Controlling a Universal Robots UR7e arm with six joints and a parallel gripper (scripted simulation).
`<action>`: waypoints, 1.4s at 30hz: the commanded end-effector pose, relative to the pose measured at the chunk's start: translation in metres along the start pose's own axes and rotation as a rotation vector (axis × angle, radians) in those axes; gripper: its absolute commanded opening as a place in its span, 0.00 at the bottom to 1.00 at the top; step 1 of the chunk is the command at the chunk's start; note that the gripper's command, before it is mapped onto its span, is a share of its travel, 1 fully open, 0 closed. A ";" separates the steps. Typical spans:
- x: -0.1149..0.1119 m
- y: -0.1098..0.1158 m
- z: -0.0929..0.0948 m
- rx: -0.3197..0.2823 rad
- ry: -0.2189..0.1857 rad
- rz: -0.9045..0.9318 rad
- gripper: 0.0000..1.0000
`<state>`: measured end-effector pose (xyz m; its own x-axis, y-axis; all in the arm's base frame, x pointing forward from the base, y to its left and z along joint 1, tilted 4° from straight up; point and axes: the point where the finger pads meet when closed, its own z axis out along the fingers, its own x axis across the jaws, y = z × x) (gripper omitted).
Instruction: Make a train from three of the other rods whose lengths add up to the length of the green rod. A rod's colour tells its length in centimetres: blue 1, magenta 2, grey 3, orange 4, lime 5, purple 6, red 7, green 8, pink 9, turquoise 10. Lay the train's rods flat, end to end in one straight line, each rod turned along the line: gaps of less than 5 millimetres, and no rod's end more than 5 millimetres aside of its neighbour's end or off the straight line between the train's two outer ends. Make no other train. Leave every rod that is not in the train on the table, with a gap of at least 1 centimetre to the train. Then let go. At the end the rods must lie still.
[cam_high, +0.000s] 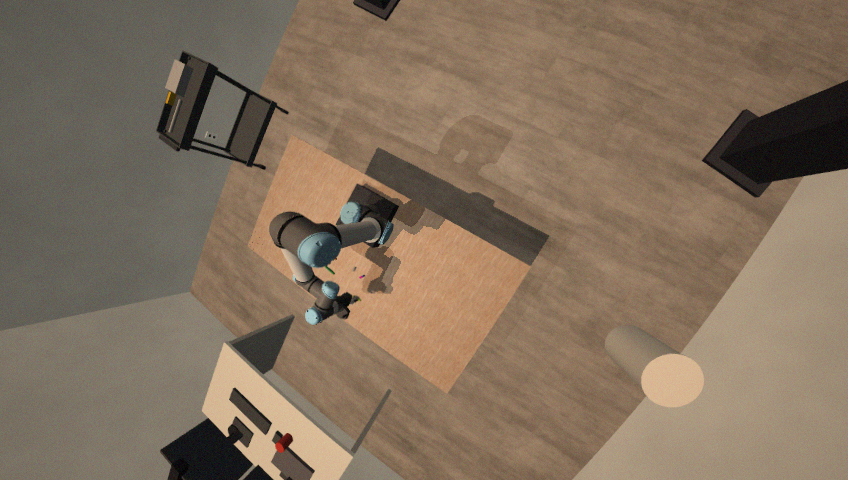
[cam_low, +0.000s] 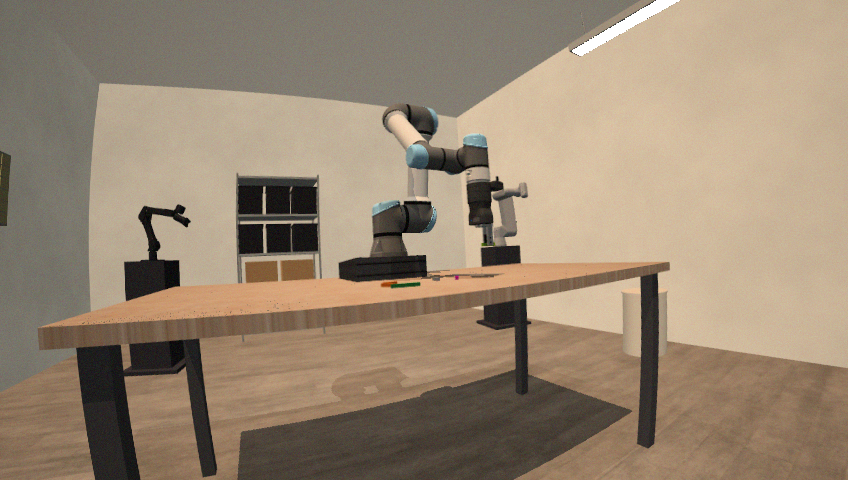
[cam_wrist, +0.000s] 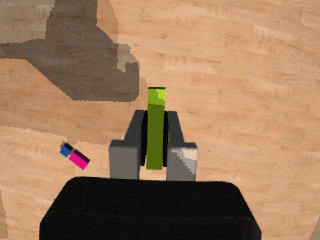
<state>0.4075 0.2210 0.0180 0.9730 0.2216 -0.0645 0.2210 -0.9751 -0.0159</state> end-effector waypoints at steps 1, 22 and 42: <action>-0.003 0.004 -0.001 0.000 -0.001 -0.030 0.24; -0.022 0.038 -0.001 0.000 0.001 -0.389 0.24; -0.046 0.077 -0.001 0.000 0.001 -0.798 0.24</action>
<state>0.3846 0.1493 0.0199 0.6337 0.7720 -0.0498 0.7705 -0.6356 -0.0481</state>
